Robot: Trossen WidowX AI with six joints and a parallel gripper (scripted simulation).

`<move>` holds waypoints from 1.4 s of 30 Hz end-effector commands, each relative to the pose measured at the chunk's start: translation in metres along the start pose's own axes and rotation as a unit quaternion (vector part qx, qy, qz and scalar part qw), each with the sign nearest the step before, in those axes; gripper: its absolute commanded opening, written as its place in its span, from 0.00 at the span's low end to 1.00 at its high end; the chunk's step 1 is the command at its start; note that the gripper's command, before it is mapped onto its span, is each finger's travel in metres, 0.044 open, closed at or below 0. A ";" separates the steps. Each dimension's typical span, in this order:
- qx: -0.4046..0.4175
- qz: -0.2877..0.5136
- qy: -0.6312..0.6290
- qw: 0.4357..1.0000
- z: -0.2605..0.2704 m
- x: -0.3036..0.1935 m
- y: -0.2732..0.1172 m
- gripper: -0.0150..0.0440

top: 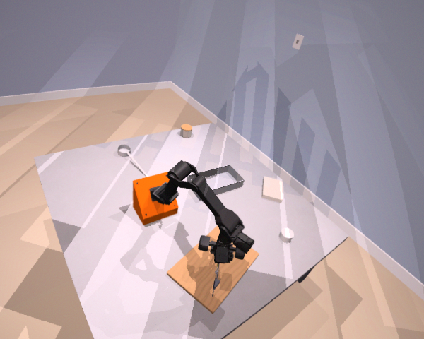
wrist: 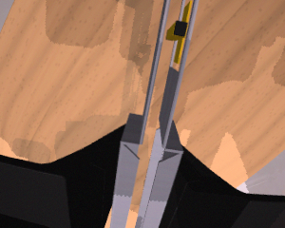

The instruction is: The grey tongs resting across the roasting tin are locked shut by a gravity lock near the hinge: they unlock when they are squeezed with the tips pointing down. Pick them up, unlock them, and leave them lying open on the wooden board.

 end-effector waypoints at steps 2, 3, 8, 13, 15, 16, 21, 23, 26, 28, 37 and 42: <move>0.000 0.000 0.000 1.000 0.000 0.000 0.000 0.18; 0.000 0.000 0.000 1.000 0.000 0.000 0.000 0.22; 0.000 0.000 0.000 1.000 0.000 0.000 0.000 0.44; 0.000 0.000 0.000 1.000 0.000 0.000 0.000 0.67; 0.000 0.000 0.000 1.000 0.000 0.000 0.000 0.76; 0.000 0.000 0.000 1.000 0.000 0.000 0.000 0.80; 0.000 0.000 0.000 1.000 0.000 0.000 0.000 1.00; 0.000 0.000 0.000 1.000 0.001 0.001 -0.001 1.00; -0.001 0.000 0.000 1.000 0.008 0.013 -0.008 1.00; -0.002 0.001 -0.001 1.000 0.016 0.027 -0.016 1.00; 0.000 -0.002 -0.004 1.000 0.039 0.098 -0.070 1.00; 0.002 -0.005 -0.005 1.000 0.040 0.125 -0.098 1.00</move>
Point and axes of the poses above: the point midway between the two fingers, 35 mm back from their tips, its own y axis out along the fingers, its own z axis across the jaws, x = y × z, the point moved 9 cm from there along -y, back along the fingers, and after that the axes turned 14 degrees about y, right-handed, at the moved point
